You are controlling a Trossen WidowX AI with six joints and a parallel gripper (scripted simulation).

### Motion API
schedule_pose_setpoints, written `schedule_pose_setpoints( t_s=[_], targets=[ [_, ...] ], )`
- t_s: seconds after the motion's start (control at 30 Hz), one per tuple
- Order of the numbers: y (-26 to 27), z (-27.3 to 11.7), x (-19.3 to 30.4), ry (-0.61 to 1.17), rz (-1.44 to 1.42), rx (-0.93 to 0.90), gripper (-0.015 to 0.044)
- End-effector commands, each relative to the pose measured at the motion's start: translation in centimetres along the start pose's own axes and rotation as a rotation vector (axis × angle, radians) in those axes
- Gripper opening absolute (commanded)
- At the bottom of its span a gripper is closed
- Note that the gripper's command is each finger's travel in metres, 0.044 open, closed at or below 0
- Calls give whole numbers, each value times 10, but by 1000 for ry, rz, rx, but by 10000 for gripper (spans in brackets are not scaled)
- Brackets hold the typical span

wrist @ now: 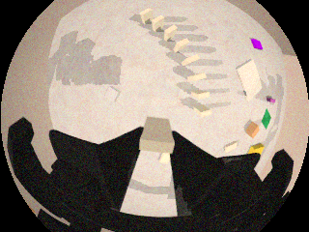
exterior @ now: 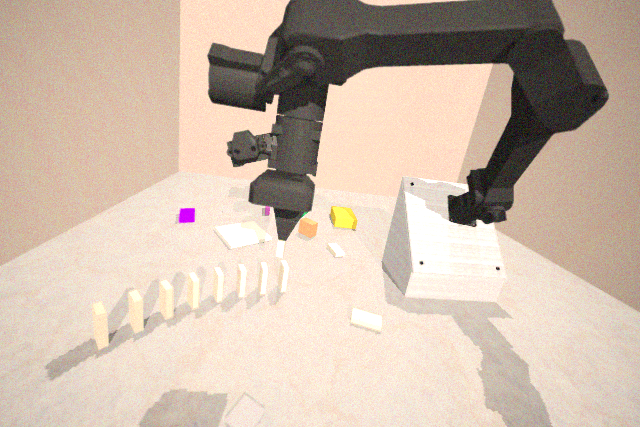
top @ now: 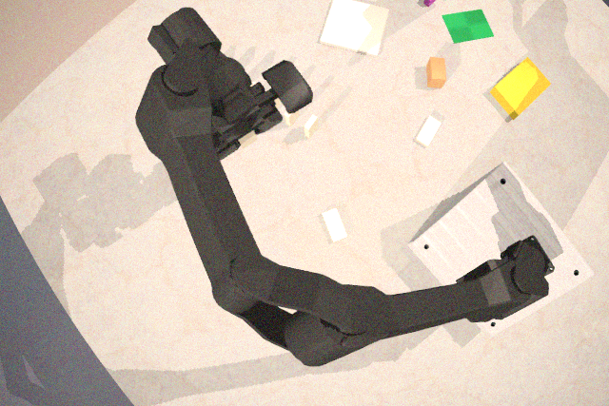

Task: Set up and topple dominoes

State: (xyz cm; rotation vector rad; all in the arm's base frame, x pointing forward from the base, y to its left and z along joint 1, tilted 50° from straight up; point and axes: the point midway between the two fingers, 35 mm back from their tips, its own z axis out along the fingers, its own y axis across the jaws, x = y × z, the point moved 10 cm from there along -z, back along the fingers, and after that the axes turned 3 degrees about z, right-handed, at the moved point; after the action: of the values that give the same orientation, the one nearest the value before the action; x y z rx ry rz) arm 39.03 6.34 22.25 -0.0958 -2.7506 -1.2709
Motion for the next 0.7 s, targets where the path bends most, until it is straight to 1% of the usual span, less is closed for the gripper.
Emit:
schedule_pose_setpoints(
  t_s=[0.0,0.1,0.17,0.47,0.67],
  targets=[
    [-52,-3,6,1,-142,10,107],
    [-97,-2,19,3,-315,9,107],
    [-115,-1,26,5,-389,6,107],
    [-117,0,27,5,-398,6,107],
    [-118,31,23,4,-398,13,107]
  ],
)
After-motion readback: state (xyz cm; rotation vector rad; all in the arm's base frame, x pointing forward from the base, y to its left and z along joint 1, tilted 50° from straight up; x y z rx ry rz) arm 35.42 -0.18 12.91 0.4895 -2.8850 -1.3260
